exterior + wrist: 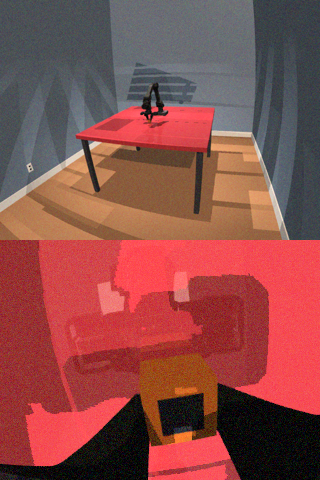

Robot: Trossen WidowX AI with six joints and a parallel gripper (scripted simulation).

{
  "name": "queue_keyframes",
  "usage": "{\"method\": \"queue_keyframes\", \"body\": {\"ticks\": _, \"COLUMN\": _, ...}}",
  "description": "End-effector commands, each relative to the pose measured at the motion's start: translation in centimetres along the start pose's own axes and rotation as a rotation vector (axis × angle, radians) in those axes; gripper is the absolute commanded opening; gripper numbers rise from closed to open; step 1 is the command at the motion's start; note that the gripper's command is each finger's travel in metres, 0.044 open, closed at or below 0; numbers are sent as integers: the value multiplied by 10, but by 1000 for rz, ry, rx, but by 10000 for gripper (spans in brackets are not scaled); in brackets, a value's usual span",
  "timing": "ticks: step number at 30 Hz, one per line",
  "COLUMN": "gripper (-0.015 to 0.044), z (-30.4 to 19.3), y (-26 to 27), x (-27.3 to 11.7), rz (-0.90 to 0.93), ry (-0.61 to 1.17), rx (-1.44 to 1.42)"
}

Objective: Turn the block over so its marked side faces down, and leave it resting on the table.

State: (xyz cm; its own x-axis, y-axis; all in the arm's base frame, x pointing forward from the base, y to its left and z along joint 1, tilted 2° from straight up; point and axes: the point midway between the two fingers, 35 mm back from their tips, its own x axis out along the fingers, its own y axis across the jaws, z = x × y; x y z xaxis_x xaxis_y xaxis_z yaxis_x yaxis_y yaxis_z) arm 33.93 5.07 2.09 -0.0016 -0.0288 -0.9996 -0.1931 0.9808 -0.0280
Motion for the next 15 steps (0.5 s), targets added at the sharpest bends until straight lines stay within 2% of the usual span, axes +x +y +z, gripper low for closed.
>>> {"method": "queue_keyframes", "body": {"ticks": 1, "gripper": 0, "z": 3, "y": 1, "x": -21, "rz": 4, "ry": -19, "rx": 4}}
{"method": "queue_keyframes", "body": {"ticks": 6, "gripper": 0, "z": 3, "y": 1, "x": -21, "rz": 4, "ry": -29, "rx": 4}}
{"method": "queue_keyframes", "body": {"ticks": 15, "gripper": 0, "z": 5, "y": 1, "x": -15, "rz": 5, "ry": -168, "rx": 5}}
